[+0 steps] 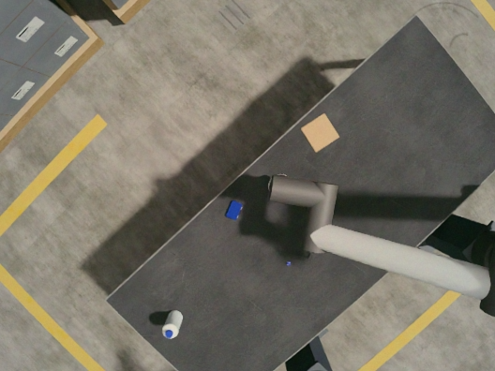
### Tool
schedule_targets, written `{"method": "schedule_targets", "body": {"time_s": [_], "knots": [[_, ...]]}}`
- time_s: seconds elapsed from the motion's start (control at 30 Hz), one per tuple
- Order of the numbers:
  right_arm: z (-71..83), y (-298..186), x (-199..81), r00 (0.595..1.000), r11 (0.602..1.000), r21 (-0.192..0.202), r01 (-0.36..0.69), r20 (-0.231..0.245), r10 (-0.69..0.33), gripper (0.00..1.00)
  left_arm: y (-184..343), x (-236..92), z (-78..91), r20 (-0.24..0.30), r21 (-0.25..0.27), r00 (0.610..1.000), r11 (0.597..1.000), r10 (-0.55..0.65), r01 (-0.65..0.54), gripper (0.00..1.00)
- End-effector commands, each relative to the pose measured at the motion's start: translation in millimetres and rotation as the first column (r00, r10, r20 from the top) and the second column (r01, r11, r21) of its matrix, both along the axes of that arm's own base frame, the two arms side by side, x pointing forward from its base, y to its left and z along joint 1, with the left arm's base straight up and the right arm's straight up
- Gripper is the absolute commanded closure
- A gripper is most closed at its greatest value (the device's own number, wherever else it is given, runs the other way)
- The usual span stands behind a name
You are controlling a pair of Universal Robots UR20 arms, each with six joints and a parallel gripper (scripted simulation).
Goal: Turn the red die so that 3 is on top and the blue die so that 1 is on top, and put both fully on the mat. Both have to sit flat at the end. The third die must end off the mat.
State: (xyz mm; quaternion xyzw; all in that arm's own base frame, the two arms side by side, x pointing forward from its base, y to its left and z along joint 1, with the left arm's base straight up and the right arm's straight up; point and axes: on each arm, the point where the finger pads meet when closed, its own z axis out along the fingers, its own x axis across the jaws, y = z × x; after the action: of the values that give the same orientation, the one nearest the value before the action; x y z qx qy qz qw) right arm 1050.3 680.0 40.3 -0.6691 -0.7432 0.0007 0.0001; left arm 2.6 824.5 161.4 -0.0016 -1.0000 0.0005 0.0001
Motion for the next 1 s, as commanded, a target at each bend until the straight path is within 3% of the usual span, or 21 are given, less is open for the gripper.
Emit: {"method": "schedule_targets", "body": {"time_s": [0.0, 0.97], "knots": [[1.2, 0.3, 0.5, 1.000, 1.000, 0.001, 0.000, 0.001, 0.000, 0.36, 0.4, 0.1, 0.5, 0.000, 0.001, 1.000, 1.000, 0.000, 0.000, 0.00], [-20.7, 0.3, 0.5, 1.000, 1.000, 0.001, 0.000, 0.001, 0.000, 0.36, 0.4, 0.1, 0.5, 0.000, 0.001, 1.000, 1.000, 0.000, 0.000, 0.00]]}}
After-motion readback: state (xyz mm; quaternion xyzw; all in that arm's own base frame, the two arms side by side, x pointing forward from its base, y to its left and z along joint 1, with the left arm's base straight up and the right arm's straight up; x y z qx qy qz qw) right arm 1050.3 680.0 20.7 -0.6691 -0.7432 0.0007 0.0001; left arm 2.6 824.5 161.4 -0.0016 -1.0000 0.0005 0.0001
